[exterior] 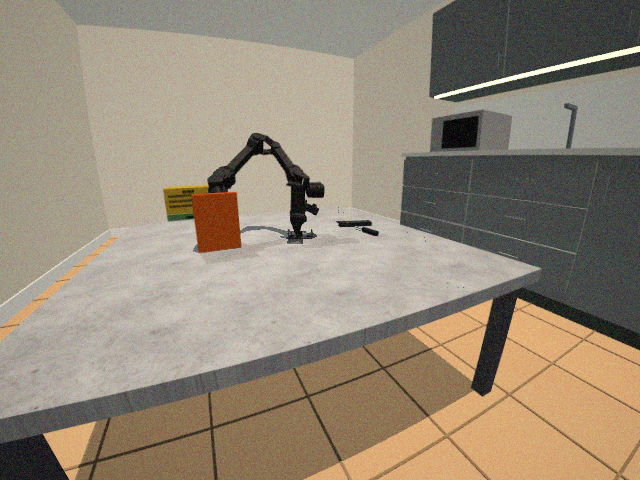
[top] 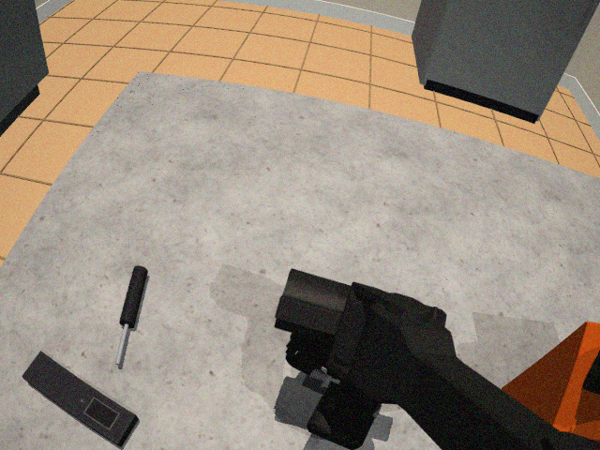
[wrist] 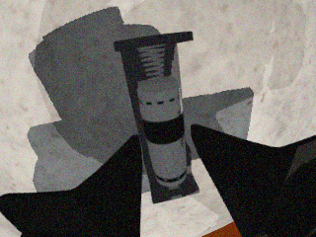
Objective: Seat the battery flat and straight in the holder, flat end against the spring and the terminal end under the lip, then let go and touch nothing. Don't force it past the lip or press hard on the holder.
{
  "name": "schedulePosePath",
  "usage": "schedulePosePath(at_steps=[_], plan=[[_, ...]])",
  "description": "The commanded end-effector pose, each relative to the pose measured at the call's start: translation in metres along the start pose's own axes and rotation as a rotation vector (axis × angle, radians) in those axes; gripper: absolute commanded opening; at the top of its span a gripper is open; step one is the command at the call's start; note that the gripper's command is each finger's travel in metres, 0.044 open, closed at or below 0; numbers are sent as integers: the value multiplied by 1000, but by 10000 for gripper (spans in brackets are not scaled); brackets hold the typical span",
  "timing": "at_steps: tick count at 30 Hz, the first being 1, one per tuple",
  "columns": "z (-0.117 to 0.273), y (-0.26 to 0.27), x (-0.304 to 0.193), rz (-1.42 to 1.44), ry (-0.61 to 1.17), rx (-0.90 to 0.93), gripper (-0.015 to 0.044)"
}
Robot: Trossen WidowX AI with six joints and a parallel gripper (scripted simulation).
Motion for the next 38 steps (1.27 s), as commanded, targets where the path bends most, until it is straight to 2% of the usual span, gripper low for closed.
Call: schedulePosePath(at_steps=[1,6,8,16,38], plan=[[8,0,1,8,-6,-2,184],[12,0,1,8,-7,-2,184],[15,-2,1,0,-5,1,236],[86,-3,-3,8,-7,-5,440],[87,-5,-4,9,-7,-5,440]])
Point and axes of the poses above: the point midway between the two fingers, 35 mm back from their tips, its own z axis back along the fingers, its own y axis across the jaws, x = y × z, the point moved 3 cm from there along z, back along the fingers, and after that the axes turned 14 degrees about z, right-handed, at the moved point
